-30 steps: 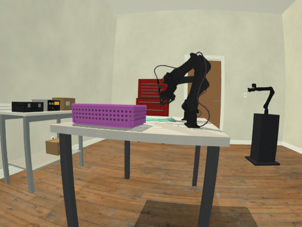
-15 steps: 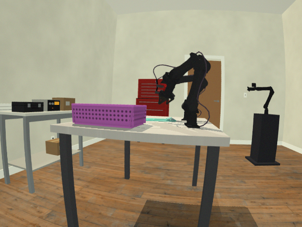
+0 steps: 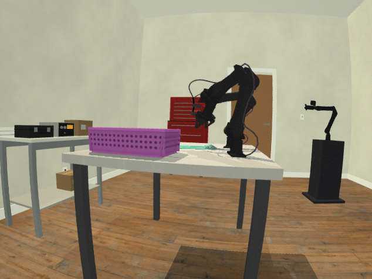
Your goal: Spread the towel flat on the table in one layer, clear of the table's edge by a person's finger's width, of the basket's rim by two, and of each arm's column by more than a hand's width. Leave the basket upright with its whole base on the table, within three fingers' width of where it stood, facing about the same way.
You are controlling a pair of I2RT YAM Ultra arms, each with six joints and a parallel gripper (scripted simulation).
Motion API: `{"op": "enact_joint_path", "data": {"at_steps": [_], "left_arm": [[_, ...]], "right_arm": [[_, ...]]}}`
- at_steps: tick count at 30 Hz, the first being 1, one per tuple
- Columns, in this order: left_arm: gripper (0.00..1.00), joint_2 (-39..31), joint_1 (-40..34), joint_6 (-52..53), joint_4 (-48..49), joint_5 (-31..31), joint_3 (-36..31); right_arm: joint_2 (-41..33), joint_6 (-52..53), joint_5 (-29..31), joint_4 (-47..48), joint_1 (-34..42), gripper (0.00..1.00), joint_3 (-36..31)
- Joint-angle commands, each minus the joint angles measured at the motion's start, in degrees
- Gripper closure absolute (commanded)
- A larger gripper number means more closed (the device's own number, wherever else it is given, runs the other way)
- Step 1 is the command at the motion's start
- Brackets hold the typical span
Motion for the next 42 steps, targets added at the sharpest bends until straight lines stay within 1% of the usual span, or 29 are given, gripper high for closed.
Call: {"op": "enact_joint_path", "data": {"at_steps": [1,27,28,32,35,39,41,42], "left_arm": [[0.36,-1.06,-0.06,-0.01,-0.79,0.12,1.93],[0.36,-1.06,-0.06,-0.01,-0.79,0.12,1.93],[0.66,2.04,1.89,-1.03,-0.27,0.66,2.48],[0.66,7.53,6.79,-3.66,1.34,0.66,5.17],[0.66,12.58,9.97,-5.99,0.44,0.60,8.18],[0.66,19.54,13.70,-9.44,-0.65,-0.11,13.17],[0.66,23.11,15.38,-11.31,-1.30,-0.30,16.07],[0.66,23.11,15.38,-11.31,-1.30,-0.30,16.07]], "right_arm": [[-0.22,0.07,-0.28,0.36,0.25,0.36,1.82],[-0.22,0.07,-0.28,0.36,0.25,0.36,1.82],[1.87,2.38,1.92,-1.97,3.28,0.66,2.48],[6.48,9.92,6.25,-7.37,12.97,0.66,5.25],[11.34,16.08,8.03,-11.13,19.73,0.66,7.89],[19.11,23.91,8.16,-15.81,27.36,0.66,12.03],[23.35,27.40,6.60,-18.04,30.52,0.66,14.35],[23.35,27.40,6.60,-18.04,30.52,0.66,14.35]]}}
